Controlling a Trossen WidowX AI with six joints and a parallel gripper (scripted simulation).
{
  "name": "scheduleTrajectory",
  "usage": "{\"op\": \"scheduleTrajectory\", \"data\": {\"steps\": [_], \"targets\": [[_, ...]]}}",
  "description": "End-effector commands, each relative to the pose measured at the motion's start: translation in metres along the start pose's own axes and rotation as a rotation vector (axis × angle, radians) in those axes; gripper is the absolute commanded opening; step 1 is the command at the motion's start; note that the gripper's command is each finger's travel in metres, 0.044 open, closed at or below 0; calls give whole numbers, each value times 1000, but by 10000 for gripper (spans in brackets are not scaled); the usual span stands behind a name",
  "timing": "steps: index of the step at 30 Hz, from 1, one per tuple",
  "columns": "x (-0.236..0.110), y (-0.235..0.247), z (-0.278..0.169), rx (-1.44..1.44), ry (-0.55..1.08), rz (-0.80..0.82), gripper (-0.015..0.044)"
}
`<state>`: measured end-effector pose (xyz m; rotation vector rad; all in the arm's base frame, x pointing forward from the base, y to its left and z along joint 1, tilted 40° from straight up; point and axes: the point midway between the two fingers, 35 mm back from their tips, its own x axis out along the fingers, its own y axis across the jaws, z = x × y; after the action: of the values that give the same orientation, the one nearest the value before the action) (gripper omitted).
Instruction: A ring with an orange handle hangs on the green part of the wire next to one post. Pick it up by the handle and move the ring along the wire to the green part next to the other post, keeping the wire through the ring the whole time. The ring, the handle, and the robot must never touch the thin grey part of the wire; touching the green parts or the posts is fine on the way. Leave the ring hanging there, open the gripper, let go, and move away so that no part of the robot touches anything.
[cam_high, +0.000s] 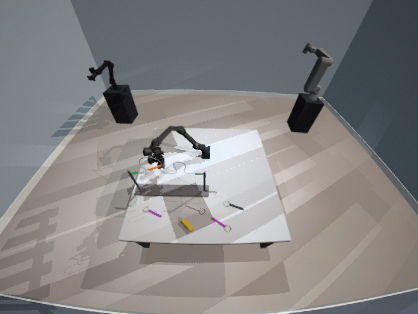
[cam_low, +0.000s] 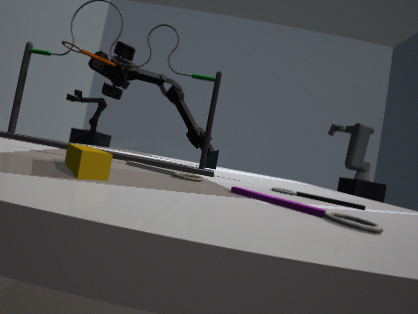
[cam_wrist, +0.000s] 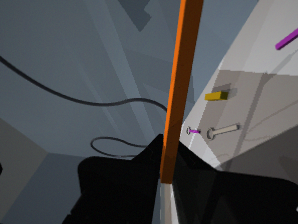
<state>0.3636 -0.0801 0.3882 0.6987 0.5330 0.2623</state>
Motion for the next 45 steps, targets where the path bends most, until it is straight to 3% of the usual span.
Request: {"op": "scheduleTrajectory", "data": {"steps": [1, 45], "targets": [[-3, 9, 1, 7, -8, 20, -150], [-5, 33, 3, 145, -4, 77, -150]]}}
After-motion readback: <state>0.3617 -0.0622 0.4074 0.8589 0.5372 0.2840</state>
